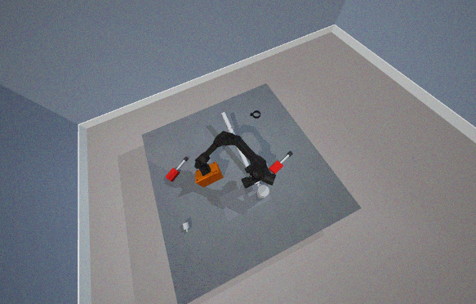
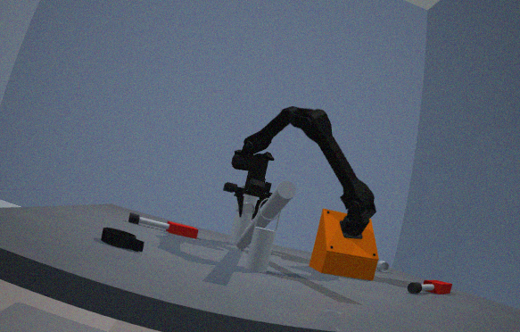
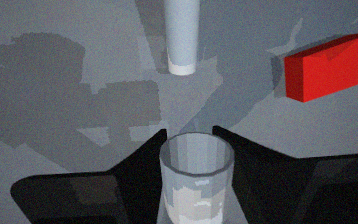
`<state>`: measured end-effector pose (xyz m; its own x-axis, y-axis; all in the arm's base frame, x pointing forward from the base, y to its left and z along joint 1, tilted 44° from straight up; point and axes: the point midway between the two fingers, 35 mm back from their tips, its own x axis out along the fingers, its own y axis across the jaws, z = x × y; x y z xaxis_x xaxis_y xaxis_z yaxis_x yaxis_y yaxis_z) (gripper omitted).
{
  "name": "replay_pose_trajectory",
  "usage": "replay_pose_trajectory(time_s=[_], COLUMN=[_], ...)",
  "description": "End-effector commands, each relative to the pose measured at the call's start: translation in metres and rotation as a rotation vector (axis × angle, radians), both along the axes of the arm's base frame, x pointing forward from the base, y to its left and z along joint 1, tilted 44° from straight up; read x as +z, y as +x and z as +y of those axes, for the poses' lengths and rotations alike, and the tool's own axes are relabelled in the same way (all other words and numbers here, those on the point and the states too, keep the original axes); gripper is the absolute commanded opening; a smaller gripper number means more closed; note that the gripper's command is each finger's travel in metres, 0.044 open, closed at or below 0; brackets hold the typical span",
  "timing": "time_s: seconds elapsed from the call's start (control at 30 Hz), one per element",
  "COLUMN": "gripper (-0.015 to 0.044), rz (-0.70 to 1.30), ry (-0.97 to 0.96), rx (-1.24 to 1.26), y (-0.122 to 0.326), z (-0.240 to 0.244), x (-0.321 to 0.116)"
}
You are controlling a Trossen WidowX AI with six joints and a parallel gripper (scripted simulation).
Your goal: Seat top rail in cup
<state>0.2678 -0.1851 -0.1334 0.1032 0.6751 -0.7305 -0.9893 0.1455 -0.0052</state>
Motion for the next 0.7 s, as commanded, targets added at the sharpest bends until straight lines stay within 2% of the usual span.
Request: replay_pose_trajectory(time_s=[0.0, 0.17, 0.5, 0.67], gripper=[0.0, 0.0, 0.0263, 0.0394], rz=[0.001, 0.001, 0.001, 0.002], ry=[0.0, 0.0, 0.0, 0.001], rx=[-0.001, -0.001, -0.001, -0.003], y=[0.0, 0.0, 0.0, 0.001], z=[0.0, 0.0, 0.0, 0.0], x=[0.0, 0.0, 0.001, 0.016])
